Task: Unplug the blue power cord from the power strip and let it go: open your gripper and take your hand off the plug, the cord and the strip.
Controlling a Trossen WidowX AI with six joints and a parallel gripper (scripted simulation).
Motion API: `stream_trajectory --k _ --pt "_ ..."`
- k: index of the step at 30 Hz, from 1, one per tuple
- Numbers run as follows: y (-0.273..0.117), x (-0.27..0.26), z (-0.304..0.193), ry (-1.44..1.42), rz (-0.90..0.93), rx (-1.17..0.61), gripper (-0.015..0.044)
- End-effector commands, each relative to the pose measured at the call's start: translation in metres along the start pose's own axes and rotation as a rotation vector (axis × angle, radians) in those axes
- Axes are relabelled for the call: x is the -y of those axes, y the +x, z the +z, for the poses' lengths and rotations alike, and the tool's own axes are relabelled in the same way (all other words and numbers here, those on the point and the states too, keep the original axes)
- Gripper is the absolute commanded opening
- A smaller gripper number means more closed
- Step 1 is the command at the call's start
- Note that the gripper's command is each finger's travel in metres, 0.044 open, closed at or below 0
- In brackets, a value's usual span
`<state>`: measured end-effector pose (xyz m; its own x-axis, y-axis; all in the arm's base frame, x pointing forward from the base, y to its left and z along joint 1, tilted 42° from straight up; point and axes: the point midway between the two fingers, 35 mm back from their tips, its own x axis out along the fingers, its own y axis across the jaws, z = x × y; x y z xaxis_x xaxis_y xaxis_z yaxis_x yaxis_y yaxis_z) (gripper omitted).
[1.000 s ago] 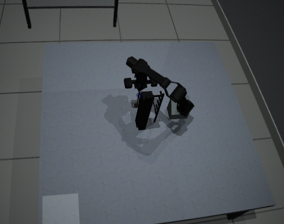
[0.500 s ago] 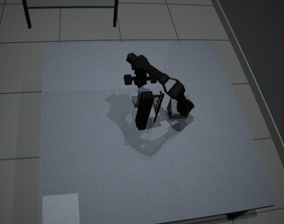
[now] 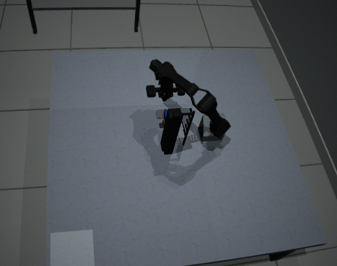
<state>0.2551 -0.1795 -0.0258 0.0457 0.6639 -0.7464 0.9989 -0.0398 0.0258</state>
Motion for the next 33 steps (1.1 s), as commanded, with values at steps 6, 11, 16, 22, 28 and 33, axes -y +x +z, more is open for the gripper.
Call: stream_trajectory --k 6,11,16,22,28,33 --pt "-0.0021 -0.0029 0.0036 -0.007 0.0 0.006 0.0" --pt "-0.0021 -0.0017 0.0037 -0.007 0.0 0.006 0.0" --pt "-0.0015 -0.0003 0.0037 -0.007 0.0 0.006 0.0" --pt "-0.0004 0.0003 0.0037 -0.007 0.0 0.006 0.0" --pt "-0.0002 0.0001 0.0037 -0.007 0.0 0.006 0.0" --pt "-0.0007 -0.0006 0.0037 -0.007 0.0 0.006 0.0"
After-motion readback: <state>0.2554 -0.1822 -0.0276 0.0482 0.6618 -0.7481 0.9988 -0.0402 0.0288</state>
